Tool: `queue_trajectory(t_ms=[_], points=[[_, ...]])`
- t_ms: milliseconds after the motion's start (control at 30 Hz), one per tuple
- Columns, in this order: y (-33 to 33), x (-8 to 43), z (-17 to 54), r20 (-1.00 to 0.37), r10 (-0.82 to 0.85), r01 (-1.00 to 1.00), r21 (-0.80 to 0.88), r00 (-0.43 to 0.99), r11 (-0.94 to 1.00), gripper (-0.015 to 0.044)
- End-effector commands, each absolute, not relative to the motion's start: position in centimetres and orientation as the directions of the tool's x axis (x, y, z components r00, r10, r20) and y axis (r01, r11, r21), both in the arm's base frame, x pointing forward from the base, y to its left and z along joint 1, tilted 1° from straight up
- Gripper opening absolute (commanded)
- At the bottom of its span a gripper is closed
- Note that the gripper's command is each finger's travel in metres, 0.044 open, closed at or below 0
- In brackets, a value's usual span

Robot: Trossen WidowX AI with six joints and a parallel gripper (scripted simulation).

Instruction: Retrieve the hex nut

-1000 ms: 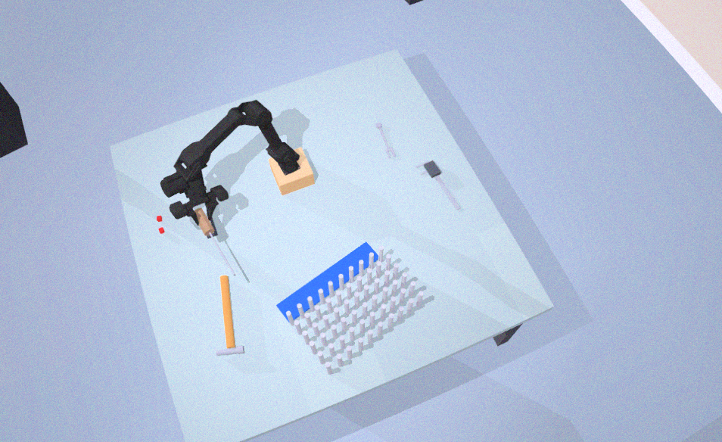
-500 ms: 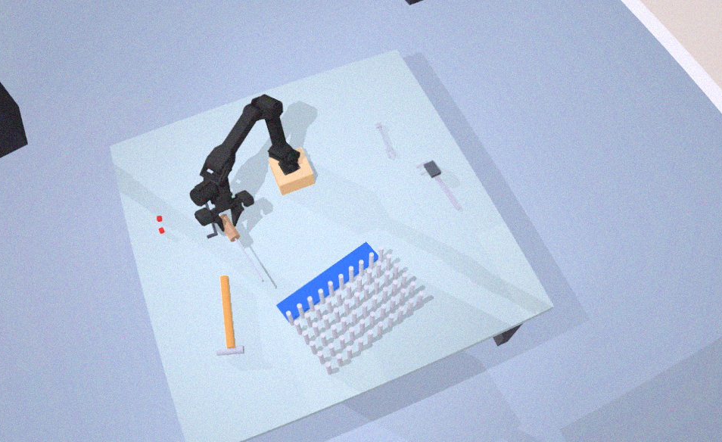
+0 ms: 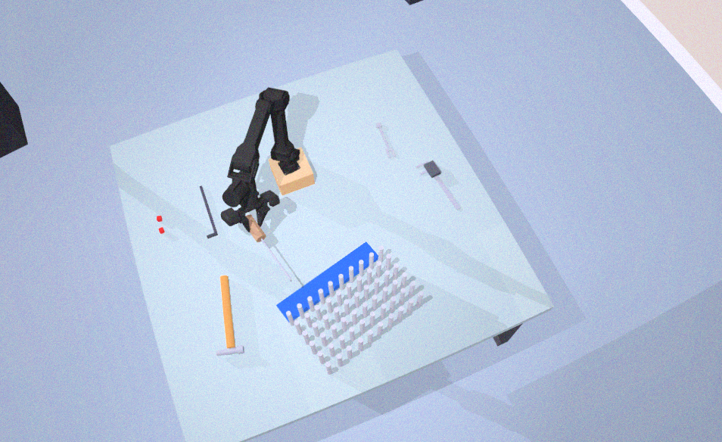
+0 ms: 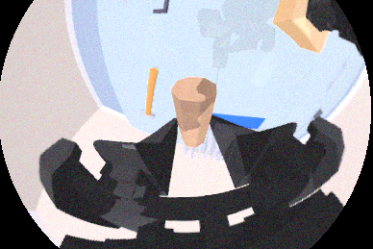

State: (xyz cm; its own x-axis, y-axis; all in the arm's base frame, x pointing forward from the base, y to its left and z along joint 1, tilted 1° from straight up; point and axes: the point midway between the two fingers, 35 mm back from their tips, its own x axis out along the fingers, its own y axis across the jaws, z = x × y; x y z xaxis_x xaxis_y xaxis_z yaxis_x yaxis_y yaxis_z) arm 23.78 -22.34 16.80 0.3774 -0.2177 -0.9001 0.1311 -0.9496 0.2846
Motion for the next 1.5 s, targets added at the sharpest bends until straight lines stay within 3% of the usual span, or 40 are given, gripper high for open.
queue_trajectory(t_ms=[0, 633, 1467], points=[[-20.3, 24.5, 16.8, -0.892, -0.224, 0.129, 0.295, 0.393, -0.947, 0.0], [-14.0, 26.1, 15.2, -0.874, -0.21, 0.137, 0.296, 0.438, -0.945, 0.0], [-14.4, 26.2, 1.1, -0.873, -0.211, 0.139, 0.299, 0.44, -0.944, 0.0]])
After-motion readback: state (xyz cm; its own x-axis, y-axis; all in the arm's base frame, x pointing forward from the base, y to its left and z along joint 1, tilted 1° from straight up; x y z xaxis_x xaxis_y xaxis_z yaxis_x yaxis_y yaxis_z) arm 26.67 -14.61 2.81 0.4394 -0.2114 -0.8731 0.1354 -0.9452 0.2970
